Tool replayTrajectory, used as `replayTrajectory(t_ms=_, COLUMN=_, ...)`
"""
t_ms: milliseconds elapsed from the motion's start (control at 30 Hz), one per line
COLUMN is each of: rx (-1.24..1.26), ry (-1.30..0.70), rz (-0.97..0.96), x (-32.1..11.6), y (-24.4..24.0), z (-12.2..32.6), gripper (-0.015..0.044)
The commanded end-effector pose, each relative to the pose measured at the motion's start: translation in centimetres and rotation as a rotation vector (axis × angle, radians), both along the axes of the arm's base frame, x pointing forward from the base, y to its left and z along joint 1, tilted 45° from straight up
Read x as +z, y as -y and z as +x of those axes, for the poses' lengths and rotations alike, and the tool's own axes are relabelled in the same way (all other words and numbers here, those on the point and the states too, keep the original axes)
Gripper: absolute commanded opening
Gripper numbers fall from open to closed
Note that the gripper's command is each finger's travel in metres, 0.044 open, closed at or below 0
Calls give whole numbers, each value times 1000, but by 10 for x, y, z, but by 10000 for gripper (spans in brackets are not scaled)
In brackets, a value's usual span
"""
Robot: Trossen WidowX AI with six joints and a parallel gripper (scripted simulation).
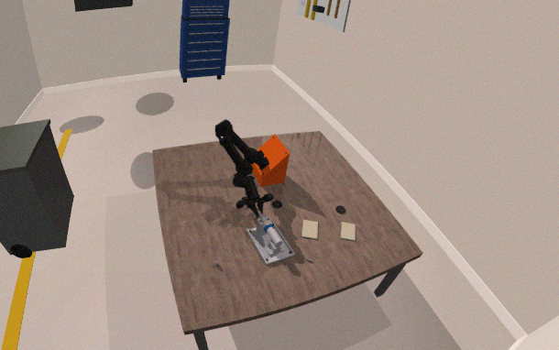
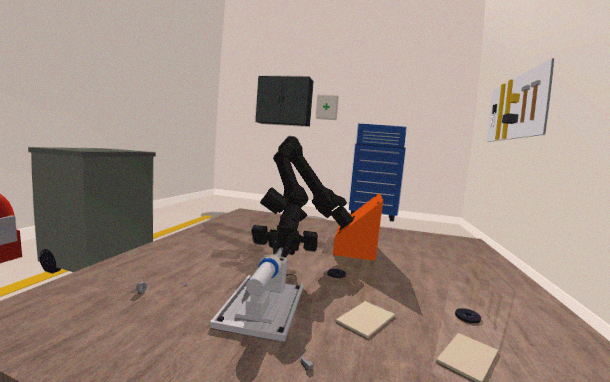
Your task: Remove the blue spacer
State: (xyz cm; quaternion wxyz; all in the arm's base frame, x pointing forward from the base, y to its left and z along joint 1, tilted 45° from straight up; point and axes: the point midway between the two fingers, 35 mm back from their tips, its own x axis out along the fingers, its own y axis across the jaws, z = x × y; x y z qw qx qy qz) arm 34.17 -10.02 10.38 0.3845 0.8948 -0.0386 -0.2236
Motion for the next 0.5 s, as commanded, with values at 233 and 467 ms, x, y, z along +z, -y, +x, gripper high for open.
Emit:
replayTrajectory(t_ms=233, rx=2, ry=-3, rz=-2, x=-1, y=0, z=-2, gripper=0)
replayTrajectory(t_ms=467, rx=2, ry=-3, rz=-2, x=-1, y=0, z=-3, gripper=0)
